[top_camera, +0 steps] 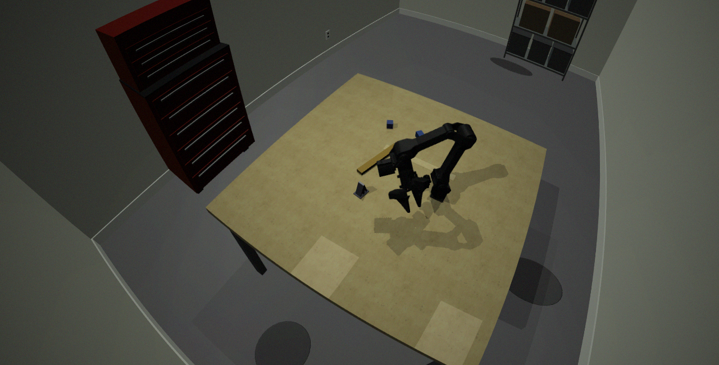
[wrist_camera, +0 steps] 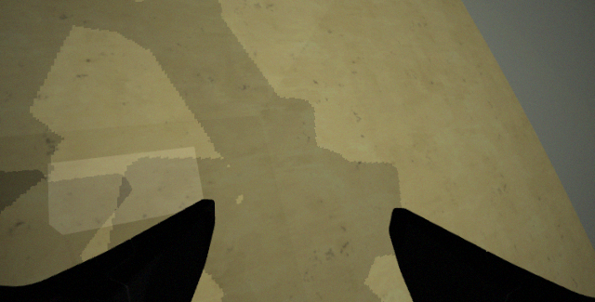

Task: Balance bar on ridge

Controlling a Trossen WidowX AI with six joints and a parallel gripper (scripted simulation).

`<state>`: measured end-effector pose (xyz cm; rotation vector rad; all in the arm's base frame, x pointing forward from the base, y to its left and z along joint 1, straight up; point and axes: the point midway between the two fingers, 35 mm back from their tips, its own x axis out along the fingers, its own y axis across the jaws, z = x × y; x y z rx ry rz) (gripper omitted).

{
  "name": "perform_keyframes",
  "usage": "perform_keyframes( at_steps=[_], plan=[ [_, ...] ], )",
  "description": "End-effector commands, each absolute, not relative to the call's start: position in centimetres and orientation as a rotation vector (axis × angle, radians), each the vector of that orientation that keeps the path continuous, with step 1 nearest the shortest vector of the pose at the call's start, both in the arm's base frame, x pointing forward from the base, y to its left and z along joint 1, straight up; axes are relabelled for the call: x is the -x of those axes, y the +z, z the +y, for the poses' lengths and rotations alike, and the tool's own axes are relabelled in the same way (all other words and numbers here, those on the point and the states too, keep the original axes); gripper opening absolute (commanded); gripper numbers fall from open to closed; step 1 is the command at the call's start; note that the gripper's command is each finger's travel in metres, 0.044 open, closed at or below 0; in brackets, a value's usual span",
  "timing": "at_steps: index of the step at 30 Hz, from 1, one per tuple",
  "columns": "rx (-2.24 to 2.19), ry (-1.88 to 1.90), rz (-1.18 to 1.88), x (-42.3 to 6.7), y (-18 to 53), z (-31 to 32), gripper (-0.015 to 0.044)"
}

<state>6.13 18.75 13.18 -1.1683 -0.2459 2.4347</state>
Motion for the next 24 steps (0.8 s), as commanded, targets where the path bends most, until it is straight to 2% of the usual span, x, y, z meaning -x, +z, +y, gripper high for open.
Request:
perform_keyframes(
  at_steps=[1,15,24],
  plan=[
    [1.198,2.382,-0.148,-7.9,13.0,18.6,0.0315],
    [1.272,2.123,0.254,-15.8,12.5,16.2,0.0315],
    [1.233,1.968,0.446,-19.0,12.3,14.4,0.0315]
  ],
)
